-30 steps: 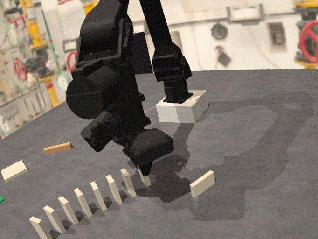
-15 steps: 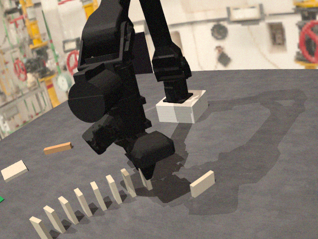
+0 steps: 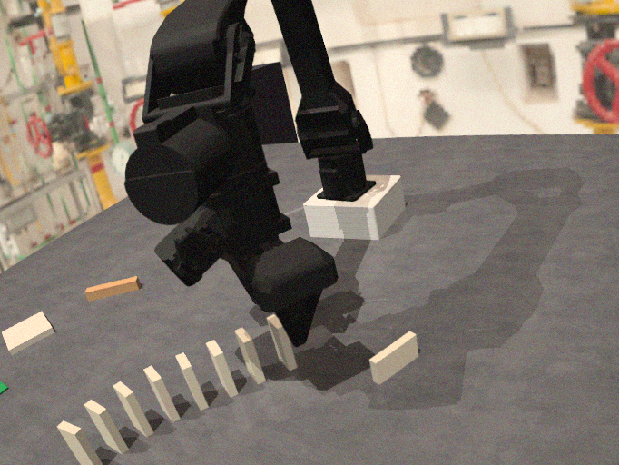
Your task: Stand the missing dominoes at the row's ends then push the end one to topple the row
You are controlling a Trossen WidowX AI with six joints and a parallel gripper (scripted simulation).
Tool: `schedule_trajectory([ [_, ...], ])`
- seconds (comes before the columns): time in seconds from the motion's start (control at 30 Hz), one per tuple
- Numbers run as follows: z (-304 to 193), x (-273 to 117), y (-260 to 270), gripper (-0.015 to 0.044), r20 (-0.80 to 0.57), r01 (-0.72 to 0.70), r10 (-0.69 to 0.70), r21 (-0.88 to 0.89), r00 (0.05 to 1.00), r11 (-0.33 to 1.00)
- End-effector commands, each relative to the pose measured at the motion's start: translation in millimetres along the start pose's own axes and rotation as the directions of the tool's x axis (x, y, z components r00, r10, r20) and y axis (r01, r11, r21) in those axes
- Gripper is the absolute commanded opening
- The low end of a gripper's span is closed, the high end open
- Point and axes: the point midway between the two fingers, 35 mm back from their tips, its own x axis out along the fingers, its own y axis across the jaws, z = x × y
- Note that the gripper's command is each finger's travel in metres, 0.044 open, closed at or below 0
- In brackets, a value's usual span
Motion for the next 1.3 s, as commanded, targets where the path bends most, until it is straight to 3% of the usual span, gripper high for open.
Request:
schedule_trajectory([
  [0.0, 6, -54, 6, 0.044, 0.028, -0.027, 0.027, -0.001, 0.999, 1.0],
  [0.13, -1, -110, -1, 0.044, 0.026, -0.027, 0.027, -0.002, 0.999, 1.0],
  [0.33, -2, -111, 1, 0.044, 0.025, -0.027, 0.027, -0.006, 0.999, 1.0],
  [0.6, -51, -41, 84, 0.044, 0.025, -0.028, 0.033, -0.168, 0.999, 0.985],
  [0.83, -55, -37, 87, 0.044, 0.025, -0.029, 0.033, -0.172, 0.999, 0.985],
  [1.07, -54, 24, 88, 0.044, 0.025, -0.028, 0.033, -0.172, 0.999, 0.985],
  [1.27, -53, 26, 87, 0.044, 0.025, -0.028, 0.033, -0.172, 0.999, 0.985],
])
